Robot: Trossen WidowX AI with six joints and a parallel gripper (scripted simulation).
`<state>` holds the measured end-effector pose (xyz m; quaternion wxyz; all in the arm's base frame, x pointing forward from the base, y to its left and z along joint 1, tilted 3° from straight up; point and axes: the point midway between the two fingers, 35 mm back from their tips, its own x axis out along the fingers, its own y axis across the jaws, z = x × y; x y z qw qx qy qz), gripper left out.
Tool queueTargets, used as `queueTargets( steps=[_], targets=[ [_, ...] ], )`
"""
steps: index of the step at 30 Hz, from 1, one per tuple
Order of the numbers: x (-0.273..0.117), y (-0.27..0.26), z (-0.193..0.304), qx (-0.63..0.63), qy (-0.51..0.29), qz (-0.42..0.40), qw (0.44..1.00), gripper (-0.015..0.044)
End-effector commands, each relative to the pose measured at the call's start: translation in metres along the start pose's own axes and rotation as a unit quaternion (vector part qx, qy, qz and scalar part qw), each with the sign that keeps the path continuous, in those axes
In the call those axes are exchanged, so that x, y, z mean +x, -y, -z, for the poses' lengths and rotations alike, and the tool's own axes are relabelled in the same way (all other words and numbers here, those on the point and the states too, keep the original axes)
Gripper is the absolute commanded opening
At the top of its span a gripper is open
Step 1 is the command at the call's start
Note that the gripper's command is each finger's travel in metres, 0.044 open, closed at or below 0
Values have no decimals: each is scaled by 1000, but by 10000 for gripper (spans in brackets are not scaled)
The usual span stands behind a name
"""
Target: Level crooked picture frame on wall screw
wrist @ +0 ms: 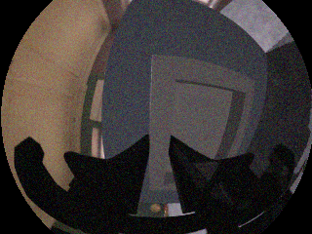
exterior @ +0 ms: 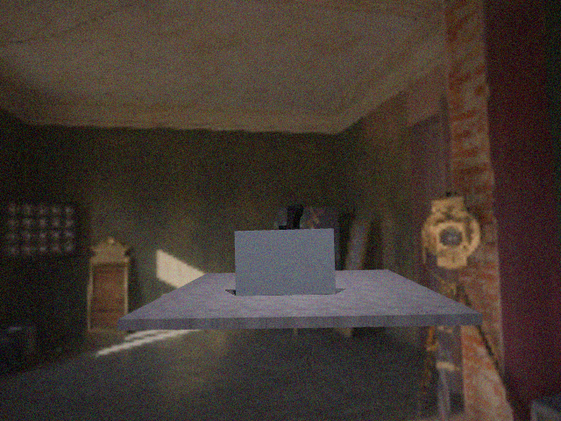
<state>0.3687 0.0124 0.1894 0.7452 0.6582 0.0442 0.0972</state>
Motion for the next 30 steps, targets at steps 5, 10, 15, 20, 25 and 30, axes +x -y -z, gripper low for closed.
queueTargets(
  steps=[5,10,15,20,25,30],
  targets=[
    [0,0,0,0,0,-3,1000,0],
    [0,2,0,0,0,-3,1000,0],
    [0,4,0,0,0,-3,1000,0],
    [0,5,-1,0,0,-3,1000,0],
    [0,7,-1,0,0,-3,1000,0],
    [0,5,-1,-1,1,-4,1000,0]
  ],
)
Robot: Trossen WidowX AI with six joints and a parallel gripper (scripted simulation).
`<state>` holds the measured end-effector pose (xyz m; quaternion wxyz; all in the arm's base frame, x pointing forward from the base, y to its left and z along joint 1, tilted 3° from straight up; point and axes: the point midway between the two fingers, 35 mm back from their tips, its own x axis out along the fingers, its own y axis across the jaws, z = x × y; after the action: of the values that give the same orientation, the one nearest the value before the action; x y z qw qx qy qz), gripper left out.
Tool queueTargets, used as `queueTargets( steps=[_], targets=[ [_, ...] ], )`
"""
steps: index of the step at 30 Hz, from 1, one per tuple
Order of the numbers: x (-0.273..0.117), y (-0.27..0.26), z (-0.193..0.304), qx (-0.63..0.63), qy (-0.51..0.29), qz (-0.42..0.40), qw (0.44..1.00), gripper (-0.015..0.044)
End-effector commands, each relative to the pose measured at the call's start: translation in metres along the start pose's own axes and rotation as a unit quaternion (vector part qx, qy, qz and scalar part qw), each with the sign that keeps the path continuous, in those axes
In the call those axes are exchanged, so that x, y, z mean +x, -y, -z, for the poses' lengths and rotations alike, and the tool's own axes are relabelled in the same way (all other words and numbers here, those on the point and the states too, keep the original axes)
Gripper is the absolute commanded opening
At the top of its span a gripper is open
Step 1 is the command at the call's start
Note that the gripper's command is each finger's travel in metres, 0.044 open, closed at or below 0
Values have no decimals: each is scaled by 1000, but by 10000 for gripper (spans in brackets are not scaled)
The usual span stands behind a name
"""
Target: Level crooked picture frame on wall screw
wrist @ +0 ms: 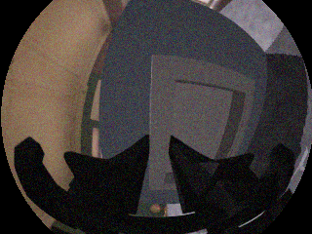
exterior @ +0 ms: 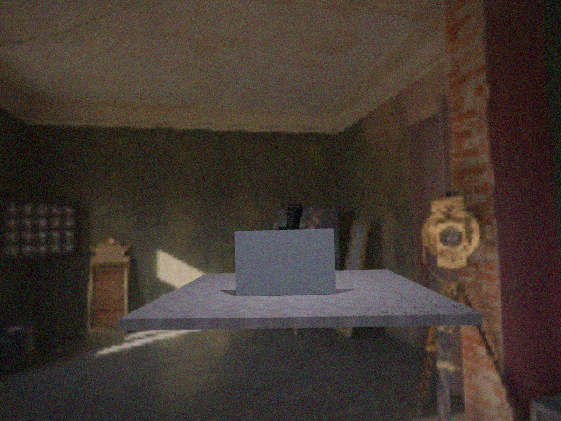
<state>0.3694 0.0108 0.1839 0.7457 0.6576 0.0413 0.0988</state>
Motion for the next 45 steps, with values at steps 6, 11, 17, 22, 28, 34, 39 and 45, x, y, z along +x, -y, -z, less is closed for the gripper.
queueTargets(
  steps=[6,11,17,22,28,34,39,45],
  targets=[
    [0,0,0,1,0,0,1000,0],
    [0,1,0,13,0,1,1000,0],
    [0,2,0,32,0,1,999,0],
    [0,2,0,46,0,1,999,0],
    [0,3,0,61,0,1,998,0],
    [0,3,0,76,0,2,997,0],
    [0,3,0,79,0,3,997,26],
    [0,3,0,79,0,3,997,184]
  ],
)
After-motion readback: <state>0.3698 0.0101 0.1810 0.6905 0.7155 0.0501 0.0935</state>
